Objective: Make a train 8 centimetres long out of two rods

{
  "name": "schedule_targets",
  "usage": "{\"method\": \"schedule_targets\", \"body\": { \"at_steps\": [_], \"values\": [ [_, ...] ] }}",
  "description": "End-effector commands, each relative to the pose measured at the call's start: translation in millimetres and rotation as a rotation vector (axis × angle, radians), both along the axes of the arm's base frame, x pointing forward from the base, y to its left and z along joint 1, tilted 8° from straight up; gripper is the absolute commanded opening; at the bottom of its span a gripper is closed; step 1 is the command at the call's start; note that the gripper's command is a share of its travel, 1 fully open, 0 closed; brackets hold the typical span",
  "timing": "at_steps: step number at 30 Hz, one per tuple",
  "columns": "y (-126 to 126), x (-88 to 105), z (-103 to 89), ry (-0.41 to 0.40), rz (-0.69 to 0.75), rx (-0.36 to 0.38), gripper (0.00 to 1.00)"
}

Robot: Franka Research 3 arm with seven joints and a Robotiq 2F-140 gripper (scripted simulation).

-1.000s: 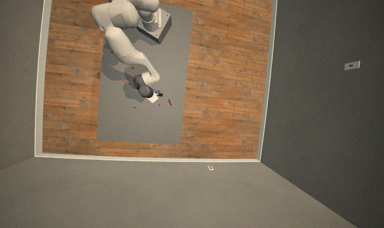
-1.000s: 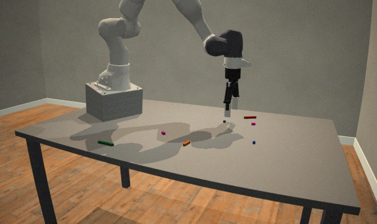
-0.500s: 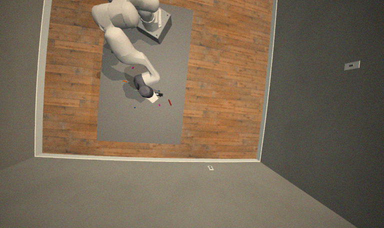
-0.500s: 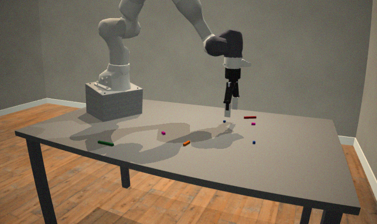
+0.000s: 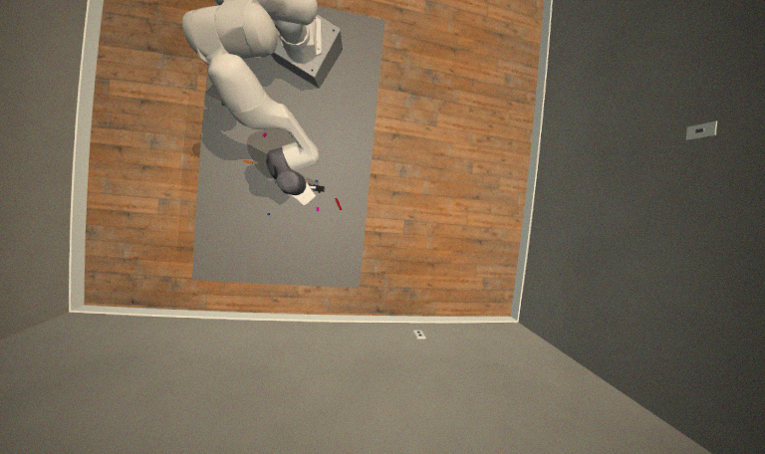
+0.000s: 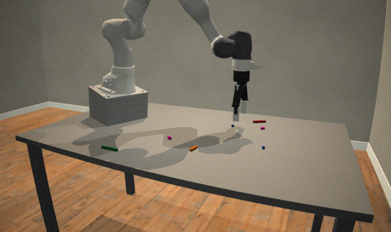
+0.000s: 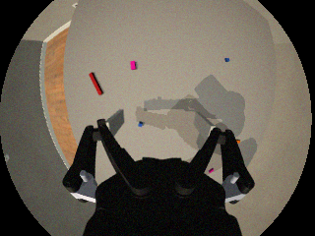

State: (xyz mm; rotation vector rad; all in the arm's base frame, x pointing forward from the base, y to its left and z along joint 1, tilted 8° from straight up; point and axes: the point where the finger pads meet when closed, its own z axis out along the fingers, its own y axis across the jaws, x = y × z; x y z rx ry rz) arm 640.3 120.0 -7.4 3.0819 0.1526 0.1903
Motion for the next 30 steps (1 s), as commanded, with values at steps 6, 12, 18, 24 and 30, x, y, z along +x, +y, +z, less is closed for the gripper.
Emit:
{"method": "schedule_targets", "body": {
  "at_steps": [6,12,18,24,30],
  "values": [
    [1.3,0.0,1.0,-0.003,-0.006,0.002,1.0],
    [1.3,0.0,1.0,-0.003,-0.006,0.002,1.0],
    [-6.9,10.2,2.6,-0.004,-0.066,0.007,1.0],
    [-37.8,45.6,9.3,-0.011,-0.284,0.028,1.0],
    [-57.4,65.9,14.0,-0.016,-0.419,0.042,1.0]
  ]
}}
